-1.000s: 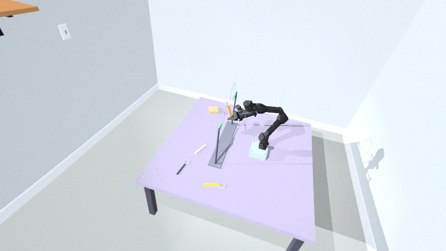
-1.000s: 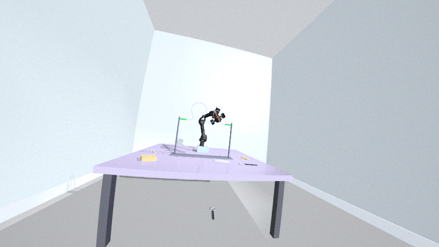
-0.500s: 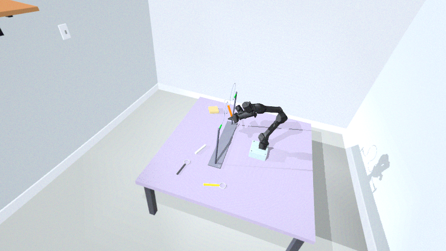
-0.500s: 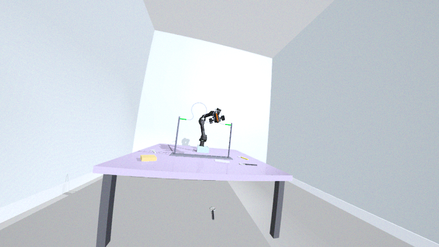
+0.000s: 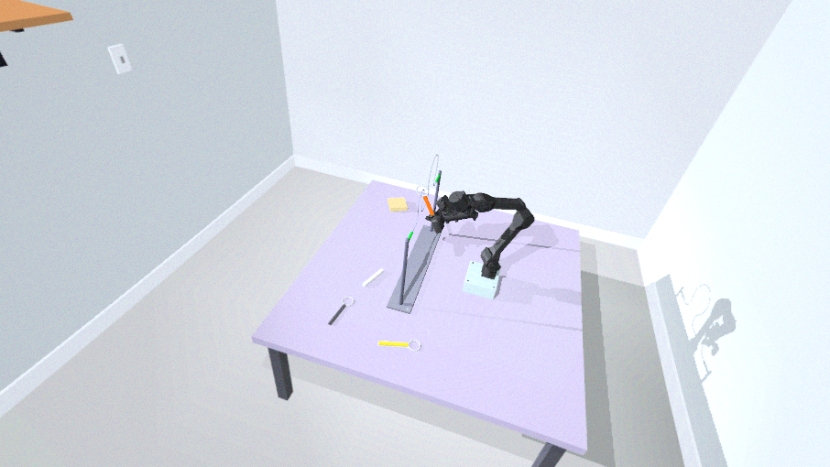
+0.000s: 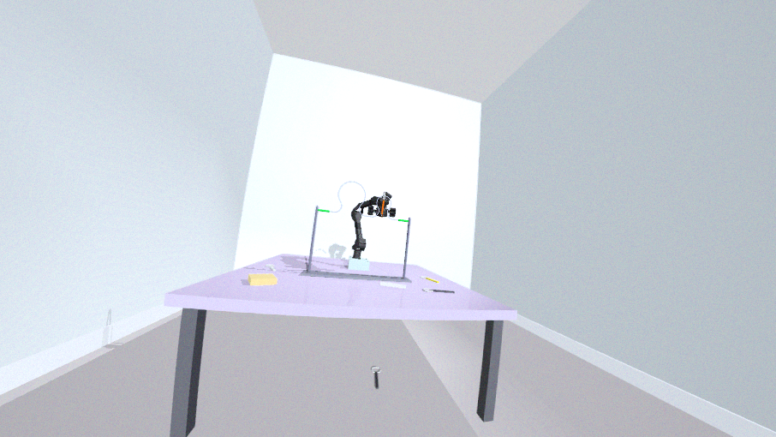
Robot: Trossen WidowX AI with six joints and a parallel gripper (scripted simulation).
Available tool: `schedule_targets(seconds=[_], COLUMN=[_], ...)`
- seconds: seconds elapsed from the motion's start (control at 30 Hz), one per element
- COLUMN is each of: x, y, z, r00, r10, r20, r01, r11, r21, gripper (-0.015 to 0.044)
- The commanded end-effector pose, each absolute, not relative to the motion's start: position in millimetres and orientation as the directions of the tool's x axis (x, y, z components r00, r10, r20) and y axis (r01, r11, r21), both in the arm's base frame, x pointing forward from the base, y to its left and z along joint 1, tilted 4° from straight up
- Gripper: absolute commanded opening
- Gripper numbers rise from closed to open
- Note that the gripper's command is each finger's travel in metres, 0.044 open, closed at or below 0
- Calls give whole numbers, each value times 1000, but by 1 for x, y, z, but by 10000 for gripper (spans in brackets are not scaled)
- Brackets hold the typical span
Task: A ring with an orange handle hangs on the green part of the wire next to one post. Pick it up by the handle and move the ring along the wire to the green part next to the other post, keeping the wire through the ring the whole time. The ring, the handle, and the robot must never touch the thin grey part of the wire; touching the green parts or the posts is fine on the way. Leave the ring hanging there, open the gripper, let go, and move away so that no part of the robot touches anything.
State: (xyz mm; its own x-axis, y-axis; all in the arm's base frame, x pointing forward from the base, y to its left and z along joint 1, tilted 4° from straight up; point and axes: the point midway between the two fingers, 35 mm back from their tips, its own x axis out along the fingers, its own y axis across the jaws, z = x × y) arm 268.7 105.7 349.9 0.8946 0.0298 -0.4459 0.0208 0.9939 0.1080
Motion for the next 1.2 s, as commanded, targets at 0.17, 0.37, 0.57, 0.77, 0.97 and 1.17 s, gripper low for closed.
schedule_targets(seconds=[0.17,0.37,0.57,0.77,0.97,1.17], x=[270,270,271,272,272,272], y=[92,84,76,68,60,54], z=[349,350,351,355,359,364], r00=[902,906,909,912,913,914], r10=[-77,-132,-189,-242,-289,-330], r20=[-424,-403,-371,-332,-287,-236], r01=[33,42,52,63,75,87], r11=[993,973,935,881,811,727], r21=[-110,-226,-350,-469,-580,-681], gripper=[-150,-150,-150,-150,-150,-150])
